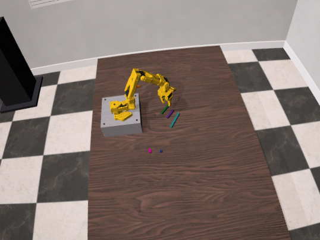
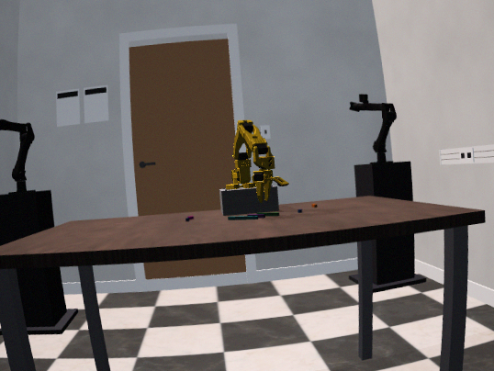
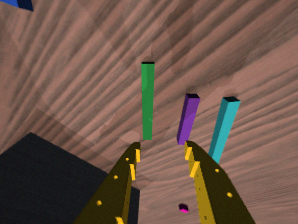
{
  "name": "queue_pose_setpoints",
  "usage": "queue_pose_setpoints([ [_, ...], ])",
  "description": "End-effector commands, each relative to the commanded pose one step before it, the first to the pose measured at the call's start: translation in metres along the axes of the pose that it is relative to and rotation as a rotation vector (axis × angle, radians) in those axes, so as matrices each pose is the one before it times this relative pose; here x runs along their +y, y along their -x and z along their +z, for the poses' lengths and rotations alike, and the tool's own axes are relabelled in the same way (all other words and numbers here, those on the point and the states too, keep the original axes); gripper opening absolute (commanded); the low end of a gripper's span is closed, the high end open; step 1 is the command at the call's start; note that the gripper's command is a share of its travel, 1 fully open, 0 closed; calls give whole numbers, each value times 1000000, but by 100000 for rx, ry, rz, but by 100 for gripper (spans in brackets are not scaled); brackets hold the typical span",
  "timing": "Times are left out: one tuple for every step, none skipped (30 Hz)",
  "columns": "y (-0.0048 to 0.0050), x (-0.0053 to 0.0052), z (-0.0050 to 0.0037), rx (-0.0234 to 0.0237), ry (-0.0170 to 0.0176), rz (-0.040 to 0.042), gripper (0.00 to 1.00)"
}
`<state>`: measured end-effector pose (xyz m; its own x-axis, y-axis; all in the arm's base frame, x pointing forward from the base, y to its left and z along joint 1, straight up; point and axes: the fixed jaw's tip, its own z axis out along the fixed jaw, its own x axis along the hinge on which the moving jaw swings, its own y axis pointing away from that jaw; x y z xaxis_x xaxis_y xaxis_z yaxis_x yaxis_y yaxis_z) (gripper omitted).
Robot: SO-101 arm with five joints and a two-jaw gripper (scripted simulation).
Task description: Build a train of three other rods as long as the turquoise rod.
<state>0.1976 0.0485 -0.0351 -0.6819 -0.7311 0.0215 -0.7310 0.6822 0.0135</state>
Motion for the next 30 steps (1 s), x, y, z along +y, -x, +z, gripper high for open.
queue_pose_setpoints([
  [2913, 3092, -2032, -1515, -926, 419, 19],
  [88, 192, 4, 0, -1, 41, 19],
  [46, 101, 2, 0, 0, 22, 19],
  [18, 38, 1, 0, 0, 8, 19],
  [0, 0, 0, 0, 0, 0, 19],
  [0, 0, 0, 0, 0, 0, 19],
  [3, 6, 0, 0, 0, 1, 19],
  [1473, 3844, -4897, -1404, -908, -281, 19],
  [0, 0, 0, 0, 0, 0, 19],
  [0, 0, 0, 0, 0, 0, 19],
  [0, 0, 0, 0, 0, 0, 19],
  [0, 0, 0, 0, 0, 0, 19],
  [0, 0, 0, 0, 0, 0, 19],
  [0, 0, 0, 0, 0, 0, 19],
  [0, 0, 0, 0, 0, 0, 19],
  [0, 0, 0, 0, 0, 0, 19],
  [0, 0, 0, 0, 0, 0, 19],
  [0, 0, 0, 0, 0, 0, 19],
  [0, 0, 0, 0, 0, 0, 19],
  [0, 0, 0, 0, 0, 0, 19],
  [0, 0, 0, 0, 0, 0, 19],
  [0, 0, 0, 0, 0, 0, 19],
  [0, 0, 0, 0, 0, 0, 19],
  [0, 0, 0, 0, 0, 0, 19],
  [1, 0, 5, 0, 0, 0, 19],
  [4, -3, 35, 0, 0, 0, 19],
  [11, -7, 90, 0, 0, 0, 19],
  [20, -12, 168, 0, 0, 0, 19],
  [30, -19, 264, 0, 0, 0, 19],
  [43, -27, 375, 0, 0, 0, 19],
])
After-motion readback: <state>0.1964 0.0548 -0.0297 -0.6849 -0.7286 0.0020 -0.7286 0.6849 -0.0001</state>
